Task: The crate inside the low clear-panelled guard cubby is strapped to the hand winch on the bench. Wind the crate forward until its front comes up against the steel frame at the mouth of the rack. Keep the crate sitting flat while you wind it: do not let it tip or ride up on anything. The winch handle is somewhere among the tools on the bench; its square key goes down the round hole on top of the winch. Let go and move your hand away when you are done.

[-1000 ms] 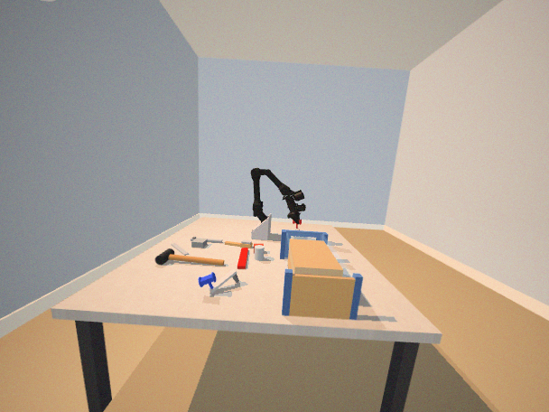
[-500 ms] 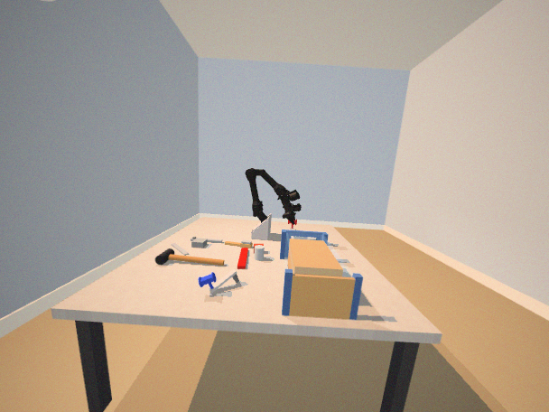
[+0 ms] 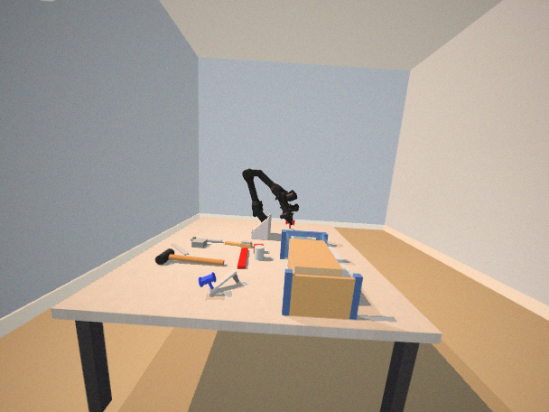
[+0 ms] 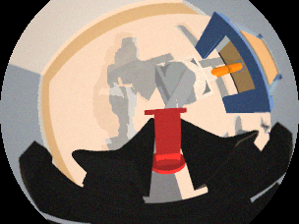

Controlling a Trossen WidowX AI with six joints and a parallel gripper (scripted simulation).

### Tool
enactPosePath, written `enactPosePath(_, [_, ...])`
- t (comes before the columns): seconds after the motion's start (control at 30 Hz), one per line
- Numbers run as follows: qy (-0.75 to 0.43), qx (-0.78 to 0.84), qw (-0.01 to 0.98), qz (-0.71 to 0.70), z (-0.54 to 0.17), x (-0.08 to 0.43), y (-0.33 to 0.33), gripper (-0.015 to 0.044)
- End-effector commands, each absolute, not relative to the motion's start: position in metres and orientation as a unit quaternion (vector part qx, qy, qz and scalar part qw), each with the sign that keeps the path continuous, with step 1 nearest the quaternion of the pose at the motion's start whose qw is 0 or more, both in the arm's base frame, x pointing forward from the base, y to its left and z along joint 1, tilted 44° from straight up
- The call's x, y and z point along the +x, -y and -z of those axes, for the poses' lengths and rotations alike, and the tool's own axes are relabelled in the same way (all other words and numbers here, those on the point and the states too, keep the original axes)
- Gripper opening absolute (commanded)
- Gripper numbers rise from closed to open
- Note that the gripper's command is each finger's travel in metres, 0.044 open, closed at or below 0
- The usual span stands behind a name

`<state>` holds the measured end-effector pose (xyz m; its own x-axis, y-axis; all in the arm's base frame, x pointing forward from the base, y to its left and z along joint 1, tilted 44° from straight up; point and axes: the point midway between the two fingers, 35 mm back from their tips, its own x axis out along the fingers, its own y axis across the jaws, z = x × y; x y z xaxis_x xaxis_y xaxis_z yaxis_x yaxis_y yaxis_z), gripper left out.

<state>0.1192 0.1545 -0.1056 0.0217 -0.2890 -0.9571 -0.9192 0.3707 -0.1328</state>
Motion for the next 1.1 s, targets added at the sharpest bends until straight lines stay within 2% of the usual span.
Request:
enactPosePath(0.0, [-0.63, -0.491, 0.535, -0.275, 0.101, 0.131, -0.14, 0.0])
enactPosePath(1.07, [-0.63, -0.492, 0.535, -0.273, 0.088, 0.174, -0.118, 0.0])
